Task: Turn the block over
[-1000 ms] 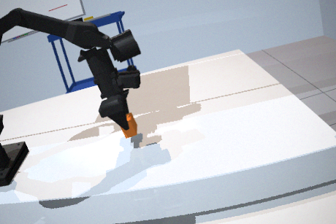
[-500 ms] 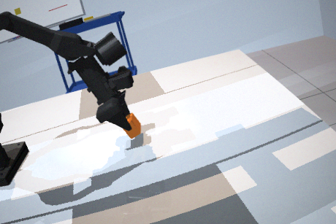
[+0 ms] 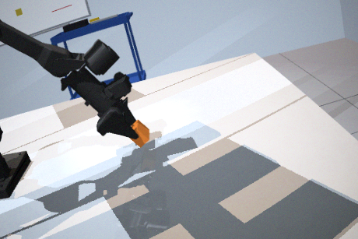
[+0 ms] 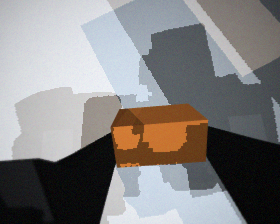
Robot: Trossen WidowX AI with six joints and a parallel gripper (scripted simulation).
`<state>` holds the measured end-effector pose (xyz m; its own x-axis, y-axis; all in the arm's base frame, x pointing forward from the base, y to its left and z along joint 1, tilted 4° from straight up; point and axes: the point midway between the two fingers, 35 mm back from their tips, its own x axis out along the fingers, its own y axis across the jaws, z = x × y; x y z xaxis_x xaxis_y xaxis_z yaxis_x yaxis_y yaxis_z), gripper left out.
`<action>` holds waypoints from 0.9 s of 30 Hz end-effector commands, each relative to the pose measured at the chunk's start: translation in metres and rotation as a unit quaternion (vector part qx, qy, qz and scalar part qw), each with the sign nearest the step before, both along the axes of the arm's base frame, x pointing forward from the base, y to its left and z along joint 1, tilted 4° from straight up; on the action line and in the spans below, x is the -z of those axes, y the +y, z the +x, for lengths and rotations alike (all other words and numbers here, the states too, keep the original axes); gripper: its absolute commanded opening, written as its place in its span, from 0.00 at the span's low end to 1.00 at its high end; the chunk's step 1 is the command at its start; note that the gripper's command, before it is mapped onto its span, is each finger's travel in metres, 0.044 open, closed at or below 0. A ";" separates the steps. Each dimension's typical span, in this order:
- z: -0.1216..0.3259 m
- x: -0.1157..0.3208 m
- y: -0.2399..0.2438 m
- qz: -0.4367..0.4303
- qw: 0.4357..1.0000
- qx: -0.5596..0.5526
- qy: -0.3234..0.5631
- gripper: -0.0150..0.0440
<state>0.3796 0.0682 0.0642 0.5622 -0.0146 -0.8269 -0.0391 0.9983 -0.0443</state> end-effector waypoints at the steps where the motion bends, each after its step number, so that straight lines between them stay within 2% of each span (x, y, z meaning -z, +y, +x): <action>1: 0.001 -0.004 0.000 -0.001 1.000 -0.001 -0.015 0.25; 27: 0.018 0.035 0.003 0.006 0.981 -0.013 -0.194 0.25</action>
<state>0.4013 0.0727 0.0377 0.8190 0.0149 -0.5736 -0.0470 0.9980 -0.0412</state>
